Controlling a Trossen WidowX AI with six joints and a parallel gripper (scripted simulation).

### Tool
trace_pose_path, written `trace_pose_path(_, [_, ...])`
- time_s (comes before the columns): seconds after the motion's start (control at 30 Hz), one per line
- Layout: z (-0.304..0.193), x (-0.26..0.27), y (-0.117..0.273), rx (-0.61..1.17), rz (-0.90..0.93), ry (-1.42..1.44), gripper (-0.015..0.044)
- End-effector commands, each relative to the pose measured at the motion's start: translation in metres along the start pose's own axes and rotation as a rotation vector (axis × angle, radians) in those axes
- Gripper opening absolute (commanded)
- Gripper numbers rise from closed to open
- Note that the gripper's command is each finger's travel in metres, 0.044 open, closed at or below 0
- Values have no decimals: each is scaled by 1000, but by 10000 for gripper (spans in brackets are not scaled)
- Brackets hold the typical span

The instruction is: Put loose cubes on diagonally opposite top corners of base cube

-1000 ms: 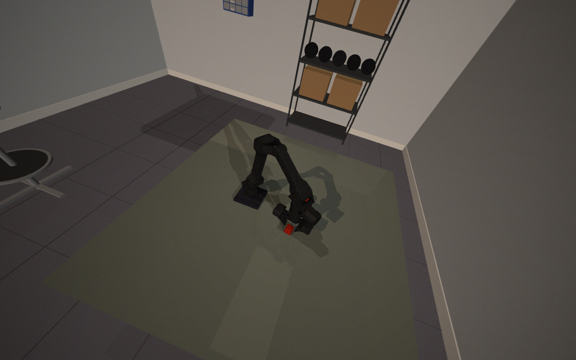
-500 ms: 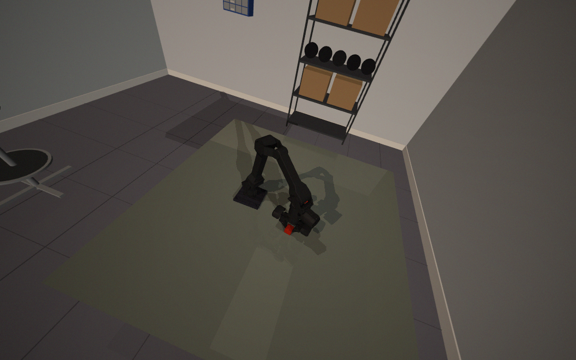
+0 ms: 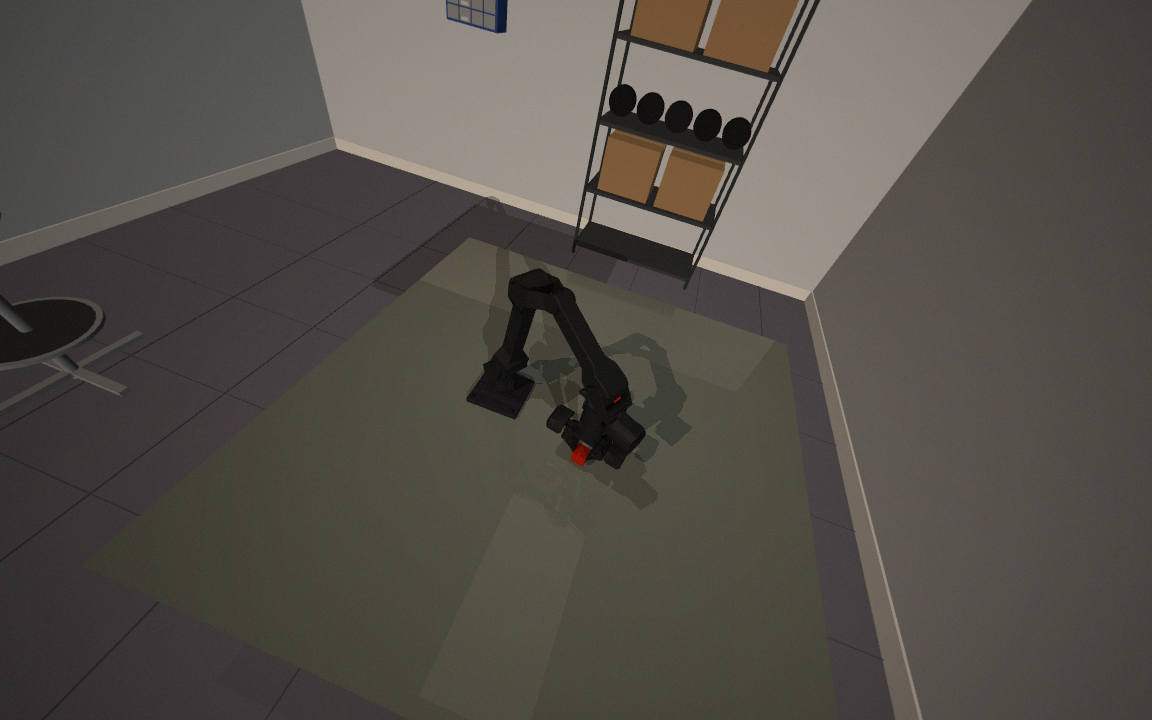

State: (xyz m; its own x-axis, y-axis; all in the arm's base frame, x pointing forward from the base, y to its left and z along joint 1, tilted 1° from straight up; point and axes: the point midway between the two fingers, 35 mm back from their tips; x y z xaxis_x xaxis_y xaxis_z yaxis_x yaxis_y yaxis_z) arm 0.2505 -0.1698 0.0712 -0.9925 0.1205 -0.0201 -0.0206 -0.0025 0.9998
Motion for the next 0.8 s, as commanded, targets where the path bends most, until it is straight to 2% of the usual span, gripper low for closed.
trace_pose_path(0.0, [-1, -2, 17, 6, -11, 3, 105])
trace_pose_path(0.77, [2, 4, 85, 6, -11, 3, 105])
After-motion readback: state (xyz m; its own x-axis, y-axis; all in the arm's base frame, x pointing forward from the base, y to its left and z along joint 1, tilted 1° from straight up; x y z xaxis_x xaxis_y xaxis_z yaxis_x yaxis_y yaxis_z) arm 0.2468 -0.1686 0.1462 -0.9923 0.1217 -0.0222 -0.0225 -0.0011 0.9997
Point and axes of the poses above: the point midway between the two fingers, 35 mm back from their tips, its own y axis back along the fingers, its own x axis across the jaws, z = x × y, and after that the axes turned 12 degrees about y, right-handed
